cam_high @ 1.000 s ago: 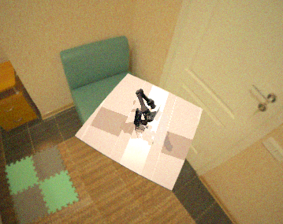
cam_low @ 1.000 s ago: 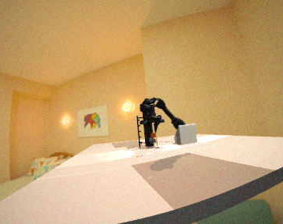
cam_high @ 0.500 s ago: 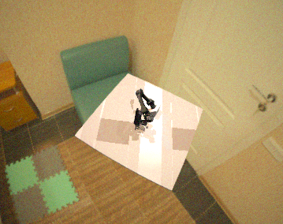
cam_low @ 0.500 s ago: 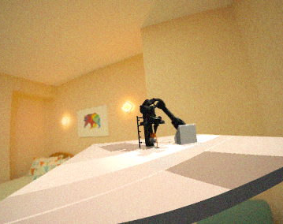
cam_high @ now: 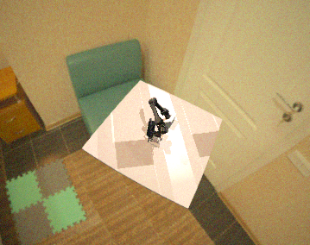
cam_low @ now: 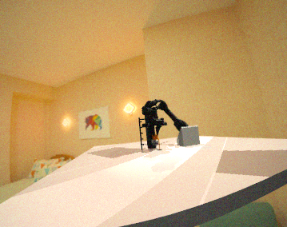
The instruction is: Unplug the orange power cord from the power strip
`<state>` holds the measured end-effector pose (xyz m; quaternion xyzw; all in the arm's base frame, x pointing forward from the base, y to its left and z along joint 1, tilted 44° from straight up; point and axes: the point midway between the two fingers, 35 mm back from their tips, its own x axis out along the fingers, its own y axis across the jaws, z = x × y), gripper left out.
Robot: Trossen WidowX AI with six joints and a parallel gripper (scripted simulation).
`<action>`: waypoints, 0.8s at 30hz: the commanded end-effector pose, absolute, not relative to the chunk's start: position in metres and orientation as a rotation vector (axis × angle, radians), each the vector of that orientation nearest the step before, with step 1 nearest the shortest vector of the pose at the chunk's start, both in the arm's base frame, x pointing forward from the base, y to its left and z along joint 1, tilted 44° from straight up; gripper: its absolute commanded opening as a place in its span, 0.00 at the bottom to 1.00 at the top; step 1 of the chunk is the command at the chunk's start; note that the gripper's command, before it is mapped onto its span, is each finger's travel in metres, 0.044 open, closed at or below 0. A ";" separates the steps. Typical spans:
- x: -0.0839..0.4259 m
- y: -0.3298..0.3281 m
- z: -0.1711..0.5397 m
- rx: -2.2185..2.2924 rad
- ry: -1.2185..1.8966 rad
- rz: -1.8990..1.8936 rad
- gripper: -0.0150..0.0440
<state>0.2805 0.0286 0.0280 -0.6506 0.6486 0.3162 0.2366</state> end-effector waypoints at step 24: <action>0.276 0.070 -0.001 -1.779 1.761 0.883 0.25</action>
